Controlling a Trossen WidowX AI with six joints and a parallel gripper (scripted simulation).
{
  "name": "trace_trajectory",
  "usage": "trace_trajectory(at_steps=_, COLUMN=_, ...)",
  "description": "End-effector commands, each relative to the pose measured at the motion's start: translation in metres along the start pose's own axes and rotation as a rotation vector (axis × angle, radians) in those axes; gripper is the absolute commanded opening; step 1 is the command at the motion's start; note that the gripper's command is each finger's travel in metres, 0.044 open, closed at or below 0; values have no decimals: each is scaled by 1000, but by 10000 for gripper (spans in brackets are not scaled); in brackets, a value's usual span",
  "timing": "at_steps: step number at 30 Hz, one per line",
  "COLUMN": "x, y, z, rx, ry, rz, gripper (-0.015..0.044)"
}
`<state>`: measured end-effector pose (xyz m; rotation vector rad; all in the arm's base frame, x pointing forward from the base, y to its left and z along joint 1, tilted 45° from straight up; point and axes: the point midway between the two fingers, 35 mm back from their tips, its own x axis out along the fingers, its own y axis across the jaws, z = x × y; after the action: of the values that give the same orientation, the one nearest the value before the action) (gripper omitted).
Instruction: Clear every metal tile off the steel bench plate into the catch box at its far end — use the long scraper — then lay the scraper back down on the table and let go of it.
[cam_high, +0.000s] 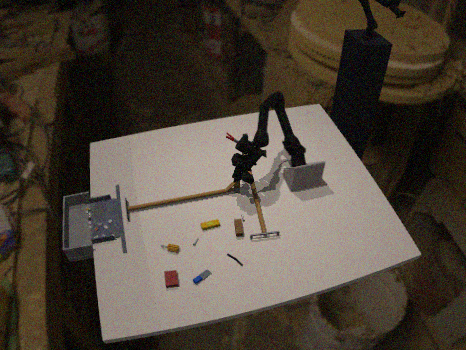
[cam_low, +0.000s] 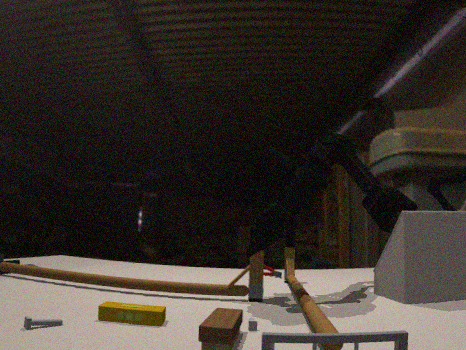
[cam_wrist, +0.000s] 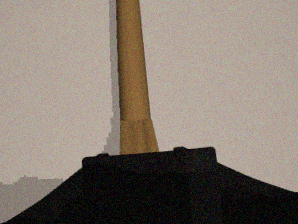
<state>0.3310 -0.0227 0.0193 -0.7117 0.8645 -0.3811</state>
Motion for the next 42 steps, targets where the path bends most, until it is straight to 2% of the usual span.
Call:
trace_trajectory(at_steps=1, x=-2, y=8, z=2, rx=-2, ry=-9, rz=9, gripper=0)
trace_trajectory(at_steps=42, x=-8, y=58, z=-6, rx=-4, ry=-13, rz=4, gripper=0)
